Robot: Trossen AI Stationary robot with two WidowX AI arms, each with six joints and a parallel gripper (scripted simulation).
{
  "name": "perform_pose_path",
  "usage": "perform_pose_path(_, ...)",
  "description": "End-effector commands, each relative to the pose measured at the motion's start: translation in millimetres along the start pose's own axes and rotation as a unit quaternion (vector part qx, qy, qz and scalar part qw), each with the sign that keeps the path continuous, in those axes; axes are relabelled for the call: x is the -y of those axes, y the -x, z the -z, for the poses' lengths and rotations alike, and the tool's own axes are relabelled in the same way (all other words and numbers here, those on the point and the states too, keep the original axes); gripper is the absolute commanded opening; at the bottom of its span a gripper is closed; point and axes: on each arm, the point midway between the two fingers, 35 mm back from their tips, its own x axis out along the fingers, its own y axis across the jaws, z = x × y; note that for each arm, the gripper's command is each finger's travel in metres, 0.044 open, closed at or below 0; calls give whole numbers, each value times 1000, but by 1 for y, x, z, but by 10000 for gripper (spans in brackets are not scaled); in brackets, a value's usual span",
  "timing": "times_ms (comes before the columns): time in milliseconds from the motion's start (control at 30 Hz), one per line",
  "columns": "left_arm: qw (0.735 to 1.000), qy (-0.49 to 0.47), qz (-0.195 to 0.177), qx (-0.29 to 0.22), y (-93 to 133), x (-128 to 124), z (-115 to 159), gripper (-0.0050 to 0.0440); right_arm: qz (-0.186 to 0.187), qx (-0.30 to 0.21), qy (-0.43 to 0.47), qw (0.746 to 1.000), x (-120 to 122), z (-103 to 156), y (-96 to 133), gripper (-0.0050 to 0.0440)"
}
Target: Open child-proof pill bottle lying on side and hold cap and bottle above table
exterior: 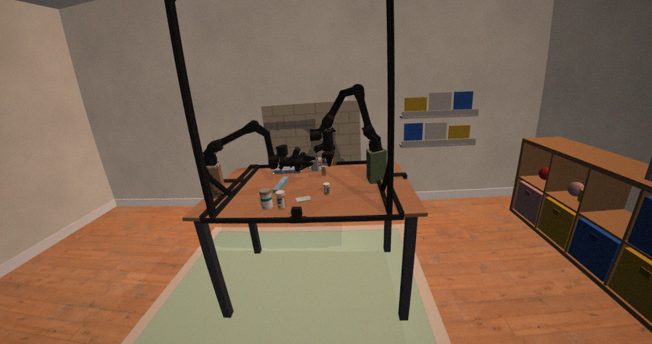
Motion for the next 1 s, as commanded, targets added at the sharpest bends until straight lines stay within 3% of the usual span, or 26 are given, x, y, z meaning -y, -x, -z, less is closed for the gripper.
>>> perform_pose_path(0, 1000, 2, 0, -6, -3, 1, 7, 440, 2, 1, -2, 1000, 0, -1, 1, 0)
perform_pose_path(933, 1000, 2, 0, -6, -42, 2, 6, 440, 2, 1, -2, 1000, 0, -1, 1, 0)
perform_pose_path(967, 1000, 2, 0, -6, -42, 2, 6, 416, 2, 1, -2, 1000, 0, -1, 1, 0)
